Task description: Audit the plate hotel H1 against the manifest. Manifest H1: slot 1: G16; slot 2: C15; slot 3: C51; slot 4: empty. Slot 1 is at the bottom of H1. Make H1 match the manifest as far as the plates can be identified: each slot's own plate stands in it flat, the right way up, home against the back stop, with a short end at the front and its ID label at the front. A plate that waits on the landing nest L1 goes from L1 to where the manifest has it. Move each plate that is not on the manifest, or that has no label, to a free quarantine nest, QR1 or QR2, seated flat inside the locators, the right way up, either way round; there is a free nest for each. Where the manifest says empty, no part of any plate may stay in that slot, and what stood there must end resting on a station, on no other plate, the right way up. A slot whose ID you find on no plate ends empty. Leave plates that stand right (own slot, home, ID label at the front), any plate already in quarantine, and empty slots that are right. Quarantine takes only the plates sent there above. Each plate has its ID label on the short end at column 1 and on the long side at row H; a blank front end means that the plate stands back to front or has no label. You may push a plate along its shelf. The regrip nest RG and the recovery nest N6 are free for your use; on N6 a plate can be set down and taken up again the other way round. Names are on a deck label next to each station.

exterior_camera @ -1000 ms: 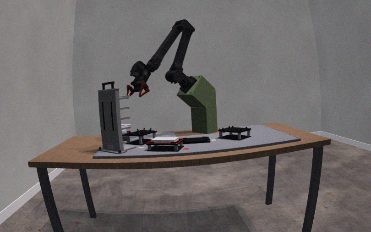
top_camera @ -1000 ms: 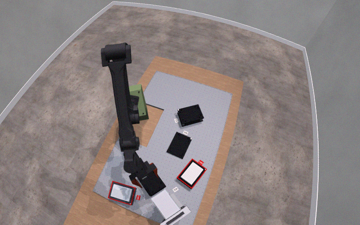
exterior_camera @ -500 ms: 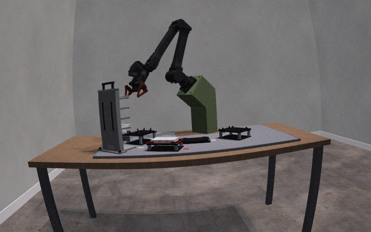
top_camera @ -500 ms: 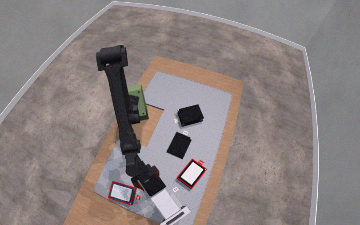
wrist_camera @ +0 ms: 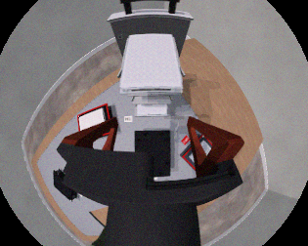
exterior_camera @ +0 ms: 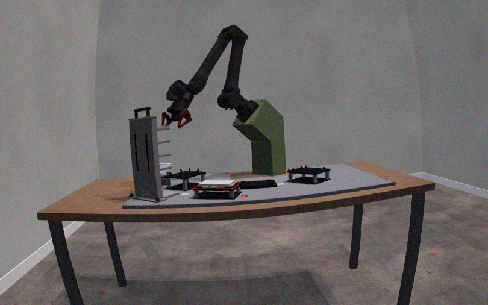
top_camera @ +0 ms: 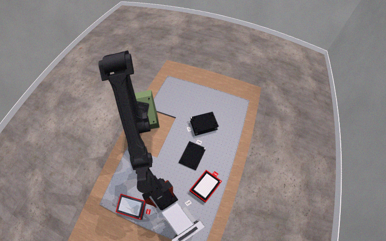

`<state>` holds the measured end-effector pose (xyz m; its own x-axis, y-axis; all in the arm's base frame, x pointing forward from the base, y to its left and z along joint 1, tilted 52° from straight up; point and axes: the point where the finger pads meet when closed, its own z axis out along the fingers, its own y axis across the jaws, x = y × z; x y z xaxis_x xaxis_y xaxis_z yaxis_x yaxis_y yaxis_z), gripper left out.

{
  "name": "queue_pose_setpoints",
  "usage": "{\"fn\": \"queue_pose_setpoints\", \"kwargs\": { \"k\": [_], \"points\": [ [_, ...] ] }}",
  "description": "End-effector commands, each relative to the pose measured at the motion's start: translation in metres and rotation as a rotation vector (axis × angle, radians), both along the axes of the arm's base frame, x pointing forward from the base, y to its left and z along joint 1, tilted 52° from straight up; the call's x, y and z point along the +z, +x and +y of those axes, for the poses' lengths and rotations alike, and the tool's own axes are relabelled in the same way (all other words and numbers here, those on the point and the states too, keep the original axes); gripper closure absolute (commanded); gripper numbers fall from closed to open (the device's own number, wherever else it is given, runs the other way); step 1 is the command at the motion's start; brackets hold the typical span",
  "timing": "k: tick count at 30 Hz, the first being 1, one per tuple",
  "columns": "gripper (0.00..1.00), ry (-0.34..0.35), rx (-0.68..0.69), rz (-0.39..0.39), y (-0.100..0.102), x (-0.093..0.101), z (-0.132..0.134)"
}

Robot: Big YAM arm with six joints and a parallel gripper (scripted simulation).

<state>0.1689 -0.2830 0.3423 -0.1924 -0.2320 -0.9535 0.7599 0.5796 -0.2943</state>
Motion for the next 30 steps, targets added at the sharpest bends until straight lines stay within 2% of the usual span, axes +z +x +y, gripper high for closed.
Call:
{"fn": "queue_pose_setpoints", "kwargs": {
  "k": [1, 30],
  "points": [
    [0.00, -0.079, 0.018, -0.016, 0.009, 0.042, 0.000],
    [0.00, -0.073, 0.018, -0.018, 0.028, 0.065, -0.012]
  ]
}}
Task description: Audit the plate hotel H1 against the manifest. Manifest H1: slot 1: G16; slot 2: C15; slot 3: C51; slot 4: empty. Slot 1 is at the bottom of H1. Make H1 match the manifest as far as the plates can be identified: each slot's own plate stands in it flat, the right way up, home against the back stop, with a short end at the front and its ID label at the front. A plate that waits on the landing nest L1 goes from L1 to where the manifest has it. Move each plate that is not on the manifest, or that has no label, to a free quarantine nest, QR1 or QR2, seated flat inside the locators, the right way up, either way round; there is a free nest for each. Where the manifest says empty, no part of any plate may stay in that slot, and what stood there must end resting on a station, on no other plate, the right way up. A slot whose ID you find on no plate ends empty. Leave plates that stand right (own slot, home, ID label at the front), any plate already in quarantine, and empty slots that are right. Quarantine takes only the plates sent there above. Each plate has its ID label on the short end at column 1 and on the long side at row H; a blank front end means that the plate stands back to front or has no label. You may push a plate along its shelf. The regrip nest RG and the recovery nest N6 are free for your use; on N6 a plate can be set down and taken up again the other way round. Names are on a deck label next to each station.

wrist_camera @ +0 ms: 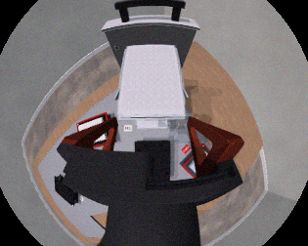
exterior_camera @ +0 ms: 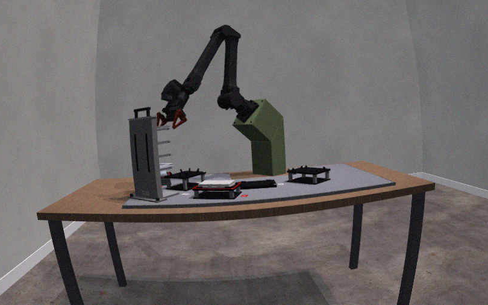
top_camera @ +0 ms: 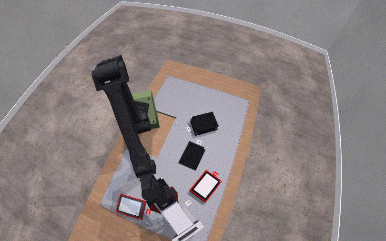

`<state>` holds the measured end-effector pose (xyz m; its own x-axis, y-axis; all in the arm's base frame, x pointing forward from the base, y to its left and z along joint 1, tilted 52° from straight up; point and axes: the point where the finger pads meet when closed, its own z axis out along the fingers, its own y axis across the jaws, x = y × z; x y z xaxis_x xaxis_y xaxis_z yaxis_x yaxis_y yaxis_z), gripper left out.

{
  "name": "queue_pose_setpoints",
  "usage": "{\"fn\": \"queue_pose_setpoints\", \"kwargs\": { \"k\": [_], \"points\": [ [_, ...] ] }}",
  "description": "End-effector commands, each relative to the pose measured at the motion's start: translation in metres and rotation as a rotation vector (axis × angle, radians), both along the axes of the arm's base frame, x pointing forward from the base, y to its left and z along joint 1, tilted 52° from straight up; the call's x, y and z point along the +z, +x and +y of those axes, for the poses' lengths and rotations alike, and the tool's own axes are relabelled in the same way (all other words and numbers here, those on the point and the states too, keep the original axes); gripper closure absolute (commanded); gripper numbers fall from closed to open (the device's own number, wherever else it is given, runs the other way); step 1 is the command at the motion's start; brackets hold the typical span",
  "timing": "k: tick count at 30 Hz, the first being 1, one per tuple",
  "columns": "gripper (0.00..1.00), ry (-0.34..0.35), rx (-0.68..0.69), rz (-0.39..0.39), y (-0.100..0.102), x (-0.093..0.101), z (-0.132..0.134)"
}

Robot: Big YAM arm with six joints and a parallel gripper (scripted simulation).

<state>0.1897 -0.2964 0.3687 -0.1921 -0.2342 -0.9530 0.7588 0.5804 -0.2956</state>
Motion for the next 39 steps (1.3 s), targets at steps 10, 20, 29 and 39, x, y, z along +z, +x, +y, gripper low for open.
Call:
{"fn": "queue_pose_setpoints", "kwargs": {
  "k": [10, 20, 29, 39],
  "points": [
    [0.00, -0.048, 0.010, -0.018, 0.008, 0.033, -0.001],
    [0.14, -0.048, 0.010, -0.018, 0.008, 0.033, -0.001],
    [0.14, -0.048, 0.010, -0.018, 0.008, 0.033, -0.001],
    [0.14, -0.048, 0.010, -0.018, 0.008, 0.033, -0.001]
  ]
}}
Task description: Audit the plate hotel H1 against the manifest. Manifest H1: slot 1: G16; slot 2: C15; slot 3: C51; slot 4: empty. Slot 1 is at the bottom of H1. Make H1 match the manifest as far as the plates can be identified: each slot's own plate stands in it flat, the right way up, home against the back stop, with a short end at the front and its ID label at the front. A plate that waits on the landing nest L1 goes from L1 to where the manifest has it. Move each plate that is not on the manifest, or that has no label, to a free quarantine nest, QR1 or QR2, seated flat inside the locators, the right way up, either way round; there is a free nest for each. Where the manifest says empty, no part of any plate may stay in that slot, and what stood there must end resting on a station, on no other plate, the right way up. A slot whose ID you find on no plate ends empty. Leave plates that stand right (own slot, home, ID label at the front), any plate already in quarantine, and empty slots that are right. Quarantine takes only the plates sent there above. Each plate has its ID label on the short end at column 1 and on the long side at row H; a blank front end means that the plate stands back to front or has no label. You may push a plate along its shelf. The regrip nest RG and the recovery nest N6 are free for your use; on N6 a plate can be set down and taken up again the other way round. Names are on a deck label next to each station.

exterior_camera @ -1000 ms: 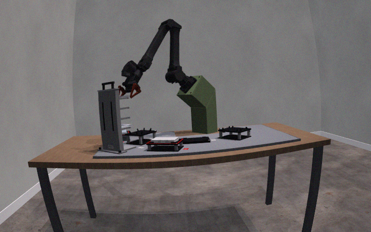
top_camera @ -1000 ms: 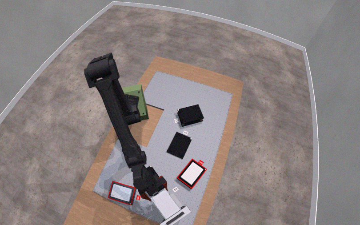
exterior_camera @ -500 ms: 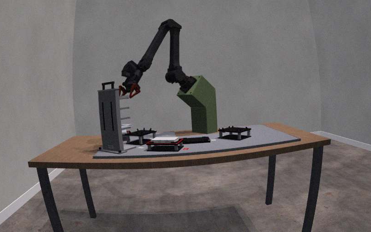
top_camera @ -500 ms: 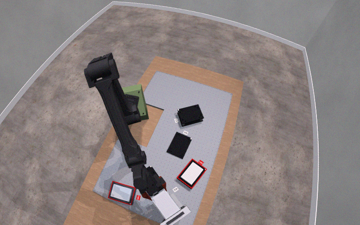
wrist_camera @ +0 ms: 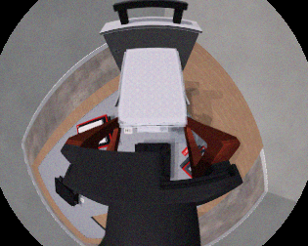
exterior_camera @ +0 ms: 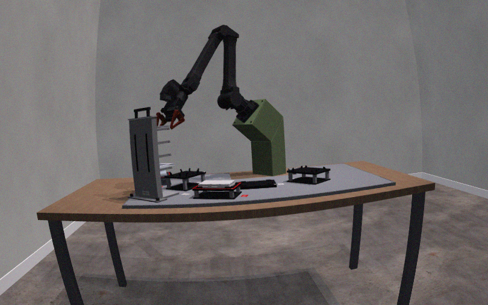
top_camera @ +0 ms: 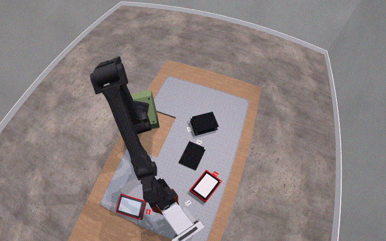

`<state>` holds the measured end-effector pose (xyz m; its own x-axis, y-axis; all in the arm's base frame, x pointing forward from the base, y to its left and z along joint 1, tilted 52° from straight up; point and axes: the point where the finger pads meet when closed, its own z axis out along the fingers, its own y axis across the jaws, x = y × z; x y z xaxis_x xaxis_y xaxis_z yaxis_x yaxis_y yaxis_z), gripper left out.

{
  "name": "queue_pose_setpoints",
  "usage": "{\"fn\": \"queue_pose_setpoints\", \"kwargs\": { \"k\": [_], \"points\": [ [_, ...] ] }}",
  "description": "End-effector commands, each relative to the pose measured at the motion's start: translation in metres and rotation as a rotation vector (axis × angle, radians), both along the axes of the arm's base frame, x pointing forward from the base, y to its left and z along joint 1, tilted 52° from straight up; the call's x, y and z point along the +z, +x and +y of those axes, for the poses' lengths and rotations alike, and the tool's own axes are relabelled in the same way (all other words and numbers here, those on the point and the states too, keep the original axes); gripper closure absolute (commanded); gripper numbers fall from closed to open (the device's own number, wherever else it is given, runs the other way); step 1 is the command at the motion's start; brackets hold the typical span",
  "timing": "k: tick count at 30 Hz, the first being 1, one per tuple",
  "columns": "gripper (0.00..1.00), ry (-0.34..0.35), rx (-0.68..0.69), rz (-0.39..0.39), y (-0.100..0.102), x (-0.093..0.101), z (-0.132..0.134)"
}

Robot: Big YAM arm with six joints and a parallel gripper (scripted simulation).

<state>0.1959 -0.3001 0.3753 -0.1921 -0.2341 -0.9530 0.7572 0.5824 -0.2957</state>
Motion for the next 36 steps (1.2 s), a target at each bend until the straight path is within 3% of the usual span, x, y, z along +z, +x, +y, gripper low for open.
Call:
{"fn": "queue_pose_setpoints", "kwargs": {
  "k": [1, 2, 10, 30, 33, 36],
  "points": [
    [0.14, -0.048, 0.007, -0.019, 0.002, 0.026, 0.003],
    [0.14, -0.060, 0.016, -0.014, 0.007, 0.035, 0.002],
    [0.14, -0.090, 0.016, -0.030, 0.002, 0.047, 0.009],
    [0.14, -0.097, 0.018, -0.034, 0.001, 0.049, 0.012],
    [0.14, -0.058, 0.003, -0.011, -0.005, 0.017, 0.009],
    [0.14, -0.059, -0.002, -0.011, -0.009, 0.014, 0.009]
  ]
}}
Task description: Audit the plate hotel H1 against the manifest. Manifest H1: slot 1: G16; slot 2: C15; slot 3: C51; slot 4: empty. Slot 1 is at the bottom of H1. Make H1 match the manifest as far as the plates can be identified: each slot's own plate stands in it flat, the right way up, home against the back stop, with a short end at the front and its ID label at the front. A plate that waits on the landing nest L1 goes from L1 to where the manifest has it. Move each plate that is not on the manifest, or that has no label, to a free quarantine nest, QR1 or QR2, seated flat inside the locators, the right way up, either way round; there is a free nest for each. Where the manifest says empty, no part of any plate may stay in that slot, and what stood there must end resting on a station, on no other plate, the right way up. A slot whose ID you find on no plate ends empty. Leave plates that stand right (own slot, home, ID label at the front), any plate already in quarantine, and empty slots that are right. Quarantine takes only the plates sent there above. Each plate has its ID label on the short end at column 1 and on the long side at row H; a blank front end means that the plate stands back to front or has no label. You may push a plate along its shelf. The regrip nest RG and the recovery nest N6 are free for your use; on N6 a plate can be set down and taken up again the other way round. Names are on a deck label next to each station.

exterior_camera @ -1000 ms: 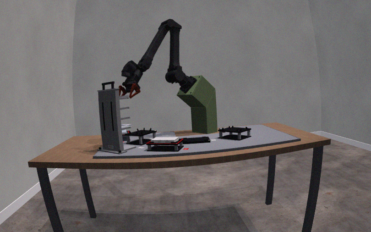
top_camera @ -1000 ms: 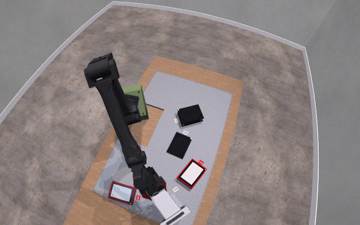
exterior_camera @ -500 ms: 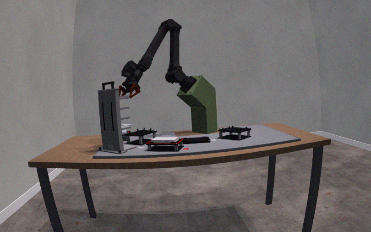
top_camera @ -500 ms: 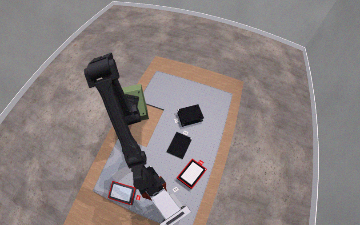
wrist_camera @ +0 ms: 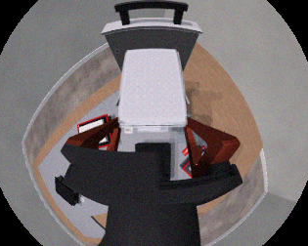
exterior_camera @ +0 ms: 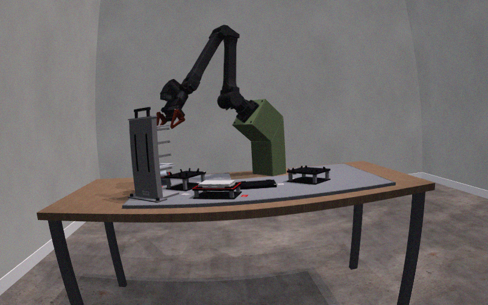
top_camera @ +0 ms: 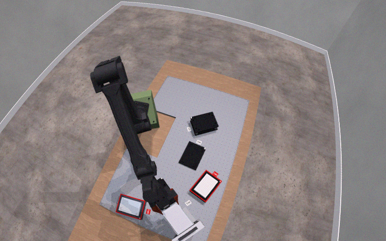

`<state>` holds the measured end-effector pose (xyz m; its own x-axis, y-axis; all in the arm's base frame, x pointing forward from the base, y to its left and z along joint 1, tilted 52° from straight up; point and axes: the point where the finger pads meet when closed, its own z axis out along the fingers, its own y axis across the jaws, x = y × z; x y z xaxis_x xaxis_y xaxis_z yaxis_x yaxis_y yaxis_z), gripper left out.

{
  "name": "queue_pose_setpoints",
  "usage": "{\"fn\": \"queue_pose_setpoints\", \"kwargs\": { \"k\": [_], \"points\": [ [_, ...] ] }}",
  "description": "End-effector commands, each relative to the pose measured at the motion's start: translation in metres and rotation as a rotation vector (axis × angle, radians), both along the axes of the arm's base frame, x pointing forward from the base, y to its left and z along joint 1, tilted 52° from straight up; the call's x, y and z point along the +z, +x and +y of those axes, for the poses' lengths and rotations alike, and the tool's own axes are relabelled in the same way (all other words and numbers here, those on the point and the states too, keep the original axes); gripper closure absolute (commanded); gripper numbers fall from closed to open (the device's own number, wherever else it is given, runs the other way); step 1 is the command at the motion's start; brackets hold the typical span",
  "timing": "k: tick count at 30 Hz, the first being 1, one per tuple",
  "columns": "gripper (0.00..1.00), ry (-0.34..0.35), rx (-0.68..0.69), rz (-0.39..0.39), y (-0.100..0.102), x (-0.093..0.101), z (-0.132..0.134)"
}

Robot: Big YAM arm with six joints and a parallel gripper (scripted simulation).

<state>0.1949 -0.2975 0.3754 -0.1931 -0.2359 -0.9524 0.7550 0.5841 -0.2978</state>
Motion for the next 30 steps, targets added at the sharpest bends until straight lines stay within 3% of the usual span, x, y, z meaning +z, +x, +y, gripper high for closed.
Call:
{"fn": "queue_pose_setpoints", "kwargs": {
  "k": [1, 30],
  "points": [
    [0.14, -0.058, -0.005, -0.013, -0.009, 0.013, 0.007],
    [0.14, -0.033, -0.003, -0.017, -0.027, -0.016, 0.019]
  ]
}}
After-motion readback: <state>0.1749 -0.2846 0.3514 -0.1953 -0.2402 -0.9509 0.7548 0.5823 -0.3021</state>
